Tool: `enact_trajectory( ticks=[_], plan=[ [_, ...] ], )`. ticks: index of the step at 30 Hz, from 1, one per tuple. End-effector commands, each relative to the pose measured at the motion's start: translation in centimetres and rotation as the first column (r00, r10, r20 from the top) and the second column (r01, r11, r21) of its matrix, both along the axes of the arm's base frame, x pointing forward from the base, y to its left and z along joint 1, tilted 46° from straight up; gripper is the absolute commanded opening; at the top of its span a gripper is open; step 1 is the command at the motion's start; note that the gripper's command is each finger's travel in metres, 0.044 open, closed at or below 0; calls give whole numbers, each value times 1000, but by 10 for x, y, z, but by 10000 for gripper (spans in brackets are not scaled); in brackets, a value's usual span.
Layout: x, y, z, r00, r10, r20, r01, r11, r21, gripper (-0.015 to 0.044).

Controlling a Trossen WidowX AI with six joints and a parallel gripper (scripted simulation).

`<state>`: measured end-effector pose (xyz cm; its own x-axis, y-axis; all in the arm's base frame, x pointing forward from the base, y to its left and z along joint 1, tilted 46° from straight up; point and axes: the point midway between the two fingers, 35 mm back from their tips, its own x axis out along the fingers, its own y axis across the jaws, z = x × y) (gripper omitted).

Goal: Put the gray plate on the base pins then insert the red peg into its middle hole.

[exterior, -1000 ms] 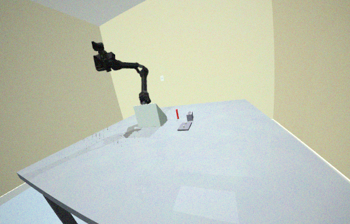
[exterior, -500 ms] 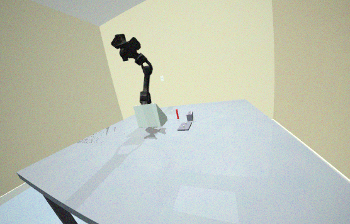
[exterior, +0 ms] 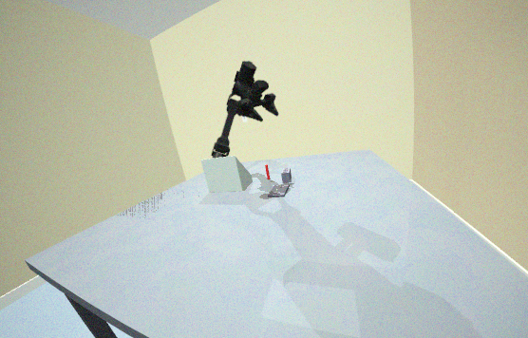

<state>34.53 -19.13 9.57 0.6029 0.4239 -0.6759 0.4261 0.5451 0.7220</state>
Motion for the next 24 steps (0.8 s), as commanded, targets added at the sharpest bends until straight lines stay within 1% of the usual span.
enact_trajectory(
  ticks=[1,4,7,10,12,14,21,24],
  plan=[
    [15,56,1,984,3,-178,27,986,165,440],
    [19,110,-3,926,21,-377,89,958,271,440],
    [15,157,-4,817,30,-576,197,925,326,440],
    [7,197,-2,662,28,-749,321,892,318,440],
    [2,216,1,572,24,-820,381,878,291,440],
    [-1,225,2,527,20,-850,407,872,273,440],
    [-1,225,2,527,20,-850,407,872,273,440],
    [1,243,-15,527,19,-849,407,872,272,440]
  ],
)
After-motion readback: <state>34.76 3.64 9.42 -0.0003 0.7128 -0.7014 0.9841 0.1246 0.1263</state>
